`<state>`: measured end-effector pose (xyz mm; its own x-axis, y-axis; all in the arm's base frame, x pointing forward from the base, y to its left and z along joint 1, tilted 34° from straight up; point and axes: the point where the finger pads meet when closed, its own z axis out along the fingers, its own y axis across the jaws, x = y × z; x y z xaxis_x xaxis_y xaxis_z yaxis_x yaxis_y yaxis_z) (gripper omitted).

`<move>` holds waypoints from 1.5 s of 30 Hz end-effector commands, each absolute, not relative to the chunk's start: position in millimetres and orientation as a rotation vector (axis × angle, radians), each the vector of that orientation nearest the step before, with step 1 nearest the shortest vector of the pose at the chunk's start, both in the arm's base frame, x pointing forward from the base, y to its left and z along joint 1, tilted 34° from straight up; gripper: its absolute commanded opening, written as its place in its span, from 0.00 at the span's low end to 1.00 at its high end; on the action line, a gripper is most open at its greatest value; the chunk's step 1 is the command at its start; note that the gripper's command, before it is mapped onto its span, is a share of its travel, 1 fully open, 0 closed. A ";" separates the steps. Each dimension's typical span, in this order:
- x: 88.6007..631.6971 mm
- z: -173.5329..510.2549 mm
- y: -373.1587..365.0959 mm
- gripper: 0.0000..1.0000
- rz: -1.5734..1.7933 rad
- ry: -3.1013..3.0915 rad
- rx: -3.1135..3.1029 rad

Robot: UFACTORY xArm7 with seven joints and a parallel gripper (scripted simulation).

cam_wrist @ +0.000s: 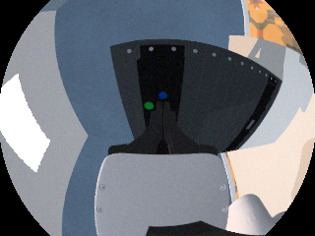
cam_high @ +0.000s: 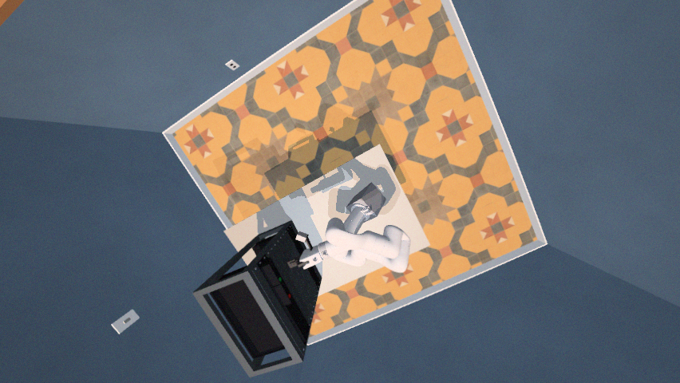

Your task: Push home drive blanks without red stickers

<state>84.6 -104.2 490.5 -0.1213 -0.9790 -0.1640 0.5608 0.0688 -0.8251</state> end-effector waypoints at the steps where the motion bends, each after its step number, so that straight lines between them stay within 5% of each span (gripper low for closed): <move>1: 74.8 503.4 -105.6 0.00 -1.460 0.931 -0.598; 45: 112.2 542.8 -116.5 0.00 -1.460 0.931 -0.598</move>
<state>112.6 -116.1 541.7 -0.1227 -0.9788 -0.1641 0.5601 0.0682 -0.8256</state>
